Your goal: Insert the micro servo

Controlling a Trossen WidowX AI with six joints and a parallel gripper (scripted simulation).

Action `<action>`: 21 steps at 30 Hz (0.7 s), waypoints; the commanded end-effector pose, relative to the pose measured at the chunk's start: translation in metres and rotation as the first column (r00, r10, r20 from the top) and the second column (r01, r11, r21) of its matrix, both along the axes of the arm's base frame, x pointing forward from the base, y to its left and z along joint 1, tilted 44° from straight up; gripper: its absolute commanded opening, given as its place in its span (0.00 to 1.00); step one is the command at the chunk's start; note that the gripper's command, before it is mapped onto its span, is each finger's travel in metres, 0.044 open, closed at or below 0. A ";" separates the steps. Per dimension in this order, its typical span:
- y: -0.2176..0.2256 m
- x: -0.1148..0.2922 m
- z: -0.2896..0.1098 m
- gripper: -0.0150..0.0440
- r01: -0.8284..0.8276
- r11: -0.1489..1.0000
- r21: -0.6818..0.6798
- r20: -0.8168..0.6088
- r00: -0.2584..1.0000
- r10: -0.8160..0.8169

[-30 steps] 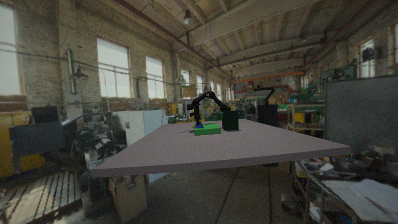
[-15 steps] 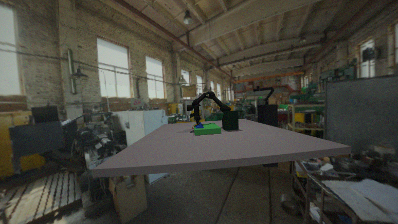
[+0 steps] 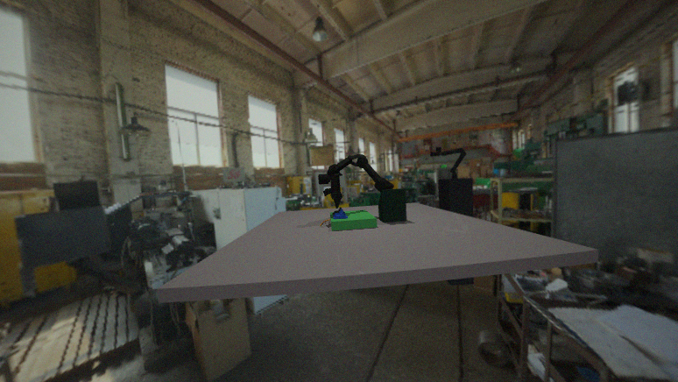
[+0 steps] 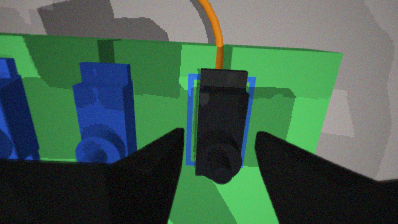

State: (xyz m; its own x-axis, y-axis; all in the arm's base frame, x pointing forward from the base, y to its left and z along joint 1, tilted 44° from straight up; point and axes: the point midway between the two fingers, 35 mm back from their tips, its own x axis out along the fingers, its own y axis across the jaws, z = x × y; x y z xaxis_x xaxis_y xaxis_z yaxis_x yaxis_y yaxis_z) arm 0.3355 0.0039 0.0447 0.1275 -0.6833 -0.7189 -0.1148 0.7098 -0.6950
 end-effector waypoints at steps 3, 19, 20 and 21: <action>0.004 -0.007 0.004 0.66 0.001 1.000 0.002 0.000 1.000 -0.001; 0.029 -0.111 0.050 1.00 0.004 1.000 0.007 0.001 1.000 -0.004; 0.031 -0.111 0.052 1.00 0.004 1.000 0.007 0.001 1.000 -0.004; 0.035 -0.111 0.055 1.00 0.003 1.000 0.006 0.001 1.000 -0.003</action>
State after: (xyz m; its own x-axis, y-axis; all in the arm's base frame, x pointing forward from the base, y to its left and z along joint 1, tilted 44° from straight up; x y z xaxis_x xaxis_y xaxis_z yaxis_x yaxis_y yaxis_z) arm 0.2263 0.0319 0.0927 0.1190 -0.6846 -0.7191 -0.1176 0.7094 -0.6949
